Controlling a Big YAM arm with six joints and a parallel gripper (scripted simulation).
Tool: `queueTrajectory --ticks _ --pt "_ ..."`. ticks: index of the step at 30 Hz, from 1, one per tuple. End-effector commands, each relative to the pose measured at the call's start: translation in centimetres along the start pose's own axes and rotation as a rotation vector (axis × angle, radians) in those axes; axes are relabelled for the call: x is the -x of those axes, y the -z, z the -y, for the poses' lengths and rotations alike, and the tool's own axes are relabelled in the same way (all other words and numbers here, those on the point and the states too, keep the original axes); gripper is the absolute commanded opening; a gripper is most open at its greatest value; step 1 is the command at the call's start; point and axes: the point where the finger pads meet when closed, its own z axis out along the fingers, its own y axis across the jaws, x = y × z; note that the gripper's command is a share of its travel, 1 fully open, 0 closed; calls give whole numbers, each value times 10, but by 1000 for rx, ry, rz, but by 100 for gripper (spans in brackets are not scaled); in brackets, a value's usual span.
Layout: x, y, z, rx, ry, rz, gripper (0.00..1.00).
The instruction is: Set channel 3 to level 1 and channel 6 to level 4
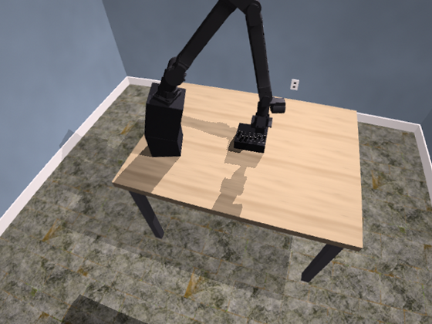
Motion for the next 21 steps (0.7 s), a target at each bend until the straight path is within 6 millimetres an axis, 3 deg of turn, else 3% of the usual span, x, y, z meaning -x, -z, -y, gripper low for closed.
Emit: queueTrajectory --ticks 1,21 --pt "17 4 -4 13 -15 15 0" --pt "16 3 -4 10 -20 16 0"
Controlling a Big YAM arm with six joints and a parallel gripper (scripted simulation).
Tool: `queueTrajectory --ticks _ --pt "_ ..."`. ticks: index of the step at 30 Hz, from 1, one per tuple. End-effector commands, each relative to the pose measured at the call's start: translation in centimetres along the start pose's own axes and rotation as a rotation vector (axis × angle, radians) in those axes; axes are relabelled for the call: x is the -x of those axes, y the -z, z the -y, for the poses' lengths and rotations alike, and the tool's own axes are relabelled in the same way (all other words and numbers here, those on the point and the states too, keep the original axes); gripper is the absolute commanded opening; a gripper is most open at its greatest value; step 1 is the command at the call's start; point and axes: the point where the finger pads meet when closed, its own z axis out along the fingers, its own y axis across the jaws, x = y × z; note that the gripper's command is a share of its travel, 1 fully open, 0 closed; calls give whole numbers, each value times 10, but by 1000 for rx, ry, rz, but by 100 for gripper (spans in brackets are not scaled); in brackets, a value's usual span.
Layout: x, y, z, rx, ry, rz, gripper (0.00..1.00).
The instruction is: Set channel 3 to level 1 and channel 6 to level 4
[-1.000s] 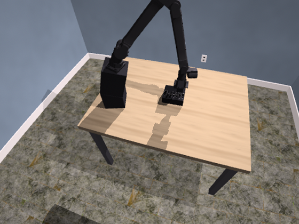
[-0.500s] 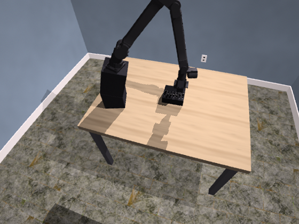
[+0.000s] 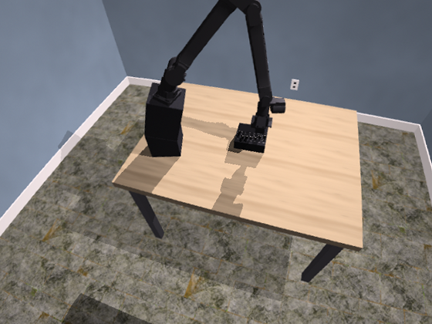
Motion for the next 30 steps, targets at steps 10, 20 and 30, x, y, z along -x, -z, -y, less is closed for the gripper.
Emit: queueTrajectory --ticks 10,20,30 --pt "11 3 -7 9 -37 16 0" --pt "10 17 -8 17 -37 14 0" --pt "10 40 -8 18 -37 12 0"
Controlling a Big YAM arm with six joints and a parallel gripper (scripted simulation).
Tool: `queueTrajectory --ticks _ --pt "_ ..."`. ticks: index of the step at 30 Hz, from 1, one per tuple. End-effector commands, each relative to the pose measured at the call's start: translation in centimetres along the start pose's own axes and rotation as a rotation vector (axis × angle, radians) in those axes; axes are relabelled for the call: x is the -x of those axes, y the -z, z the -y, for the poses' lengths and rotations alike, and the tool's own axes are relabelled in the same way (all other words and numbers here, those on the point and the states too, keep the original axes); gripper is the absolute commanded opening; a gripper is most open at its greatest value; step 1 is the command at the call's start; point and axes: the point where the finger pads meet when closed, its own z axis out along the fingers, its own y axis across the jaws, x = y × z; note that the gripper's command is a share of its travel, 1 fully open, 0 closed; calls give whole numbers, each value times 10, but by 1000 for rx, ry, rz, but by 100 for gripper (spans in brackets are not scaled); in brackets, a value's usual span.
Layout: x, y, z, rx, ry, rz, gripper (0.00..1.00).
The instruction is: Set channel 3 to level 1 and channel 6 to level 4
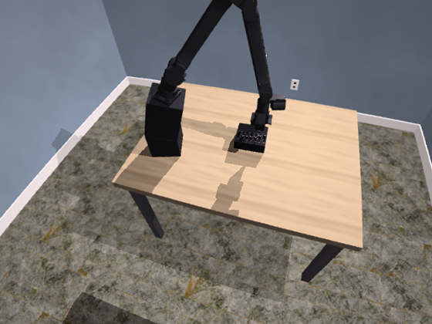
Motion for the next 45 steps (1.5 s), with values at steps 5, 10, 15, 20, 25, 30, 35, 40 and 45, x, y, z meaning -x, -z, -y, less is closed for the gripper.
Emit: queueTrajectory --ticks 5,10,15,20,25,30,35,40,45 --pt "6 31 -15 32 -31 1 0" --pt "7 26 -12 19 -31 4 0" --pt "6 24 -12 22 -31 4 0" --pt "6 24 -12 22 -31 4 0" --pt "6 35 -12 28 -31 2 100" --pt "7 45 -10 25 -31 3 100" --pt "7 64 -9 25 -31 3 100" --pt "5 94 -18 40 -30 -1 100" --pt "6 114 -11 31 -29 1 100"
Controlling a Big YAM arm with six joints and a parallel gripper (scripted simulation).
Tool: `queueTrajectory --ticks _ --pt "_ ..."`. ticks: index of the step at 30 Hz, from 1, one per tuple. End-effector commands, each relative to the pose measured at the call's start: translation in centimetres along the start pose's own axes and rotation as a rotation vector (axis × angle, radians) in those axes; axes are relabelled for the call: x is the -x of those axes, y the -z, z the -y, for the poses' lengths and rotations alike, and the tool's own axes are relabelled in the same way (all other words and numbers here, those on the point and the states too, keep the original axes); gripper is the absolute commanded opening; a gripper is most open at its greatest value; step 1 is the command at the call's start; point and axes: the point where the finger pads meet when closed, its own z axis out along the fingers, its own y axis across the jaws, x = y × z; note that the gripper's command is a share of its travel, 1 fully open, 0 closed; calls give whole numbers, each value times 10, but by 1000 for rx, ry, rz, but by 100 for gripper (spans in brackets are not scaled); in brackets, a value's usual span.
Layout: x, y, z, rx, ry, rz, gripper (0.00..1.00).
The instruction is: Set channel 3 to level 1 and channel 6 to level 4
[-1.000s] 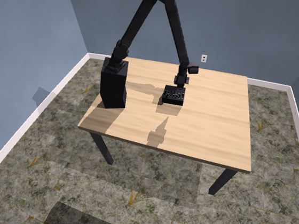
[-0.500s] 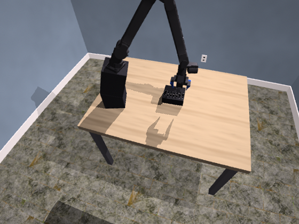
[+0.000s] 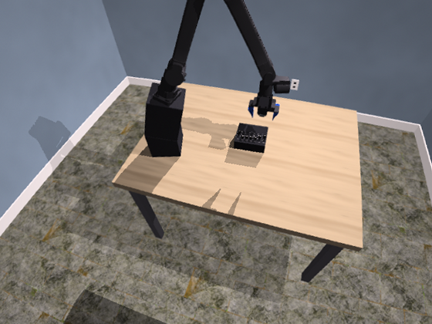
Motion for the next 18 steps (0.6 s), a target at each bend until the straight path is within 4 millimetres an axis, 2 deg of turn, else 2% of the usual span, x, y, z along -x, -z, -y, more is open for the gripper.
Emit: queueTrajectory --ticks 1,5,9,18 --pt "8 23 -6 15 -29 5 100" --pt "8 19 -2 -2 -29 9 100" --pt "6 30 -12 25 -29 3 100" --pt "6 30 -13 27 -28 2 100"
